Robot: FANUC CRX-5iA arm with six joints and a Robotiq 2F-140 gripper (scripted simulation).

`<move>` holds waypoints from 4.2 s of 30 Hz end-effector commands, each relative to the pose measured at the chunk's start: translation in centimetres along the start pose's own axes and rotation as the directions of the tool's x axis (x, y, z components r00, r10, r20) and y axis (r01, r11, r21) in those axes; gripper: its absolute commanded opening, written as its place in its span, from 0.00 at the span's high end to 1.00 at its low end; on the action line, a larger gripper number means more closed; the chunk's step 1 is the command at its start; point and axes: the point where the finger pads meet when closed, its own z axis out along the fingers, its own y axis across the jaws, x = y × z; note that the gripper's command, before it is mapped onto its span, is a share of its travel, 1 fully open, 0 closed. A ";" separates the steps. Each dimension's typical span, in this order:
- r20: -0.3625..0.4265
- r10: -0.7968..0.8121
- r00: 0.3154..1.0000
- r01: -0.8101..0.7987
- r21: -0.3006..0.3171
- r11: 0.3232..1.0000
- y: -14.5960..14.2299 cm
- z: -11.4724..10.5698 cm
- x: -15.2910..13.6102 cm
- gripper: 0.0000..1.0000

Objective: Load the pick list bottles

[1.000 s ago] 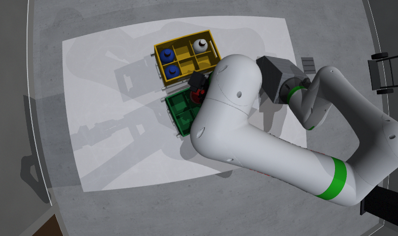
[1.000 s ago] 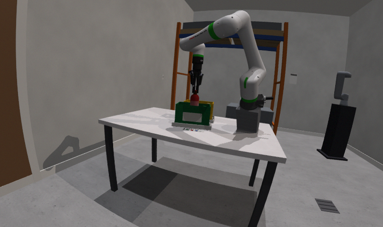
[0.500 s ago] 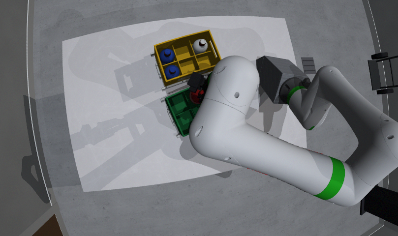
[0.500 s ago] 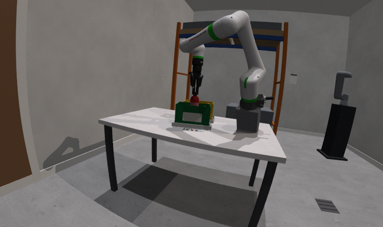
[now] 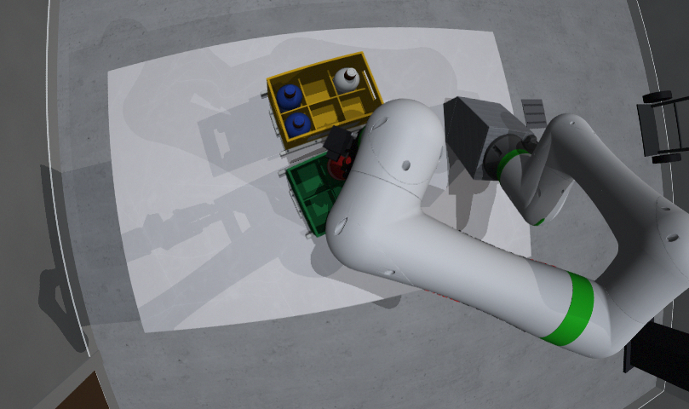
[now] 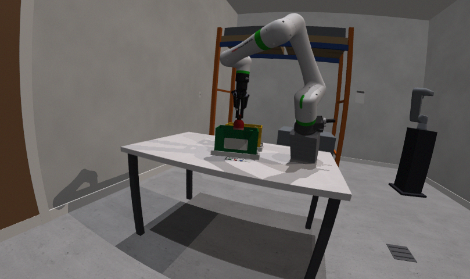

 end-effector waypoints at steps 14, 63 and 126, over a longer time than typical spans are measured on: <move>-0.001 0.000 1.000 0.000 0.000 1.000 0.0 1.3 0.0 0.90; -0.001 0.000 1.000 0.000 0.000 1.000 0.0 5.6 0.1 0.90; -0.001 0.000 1.000 0.000 0.000 1.000 0.0 9.1 0.1 0.90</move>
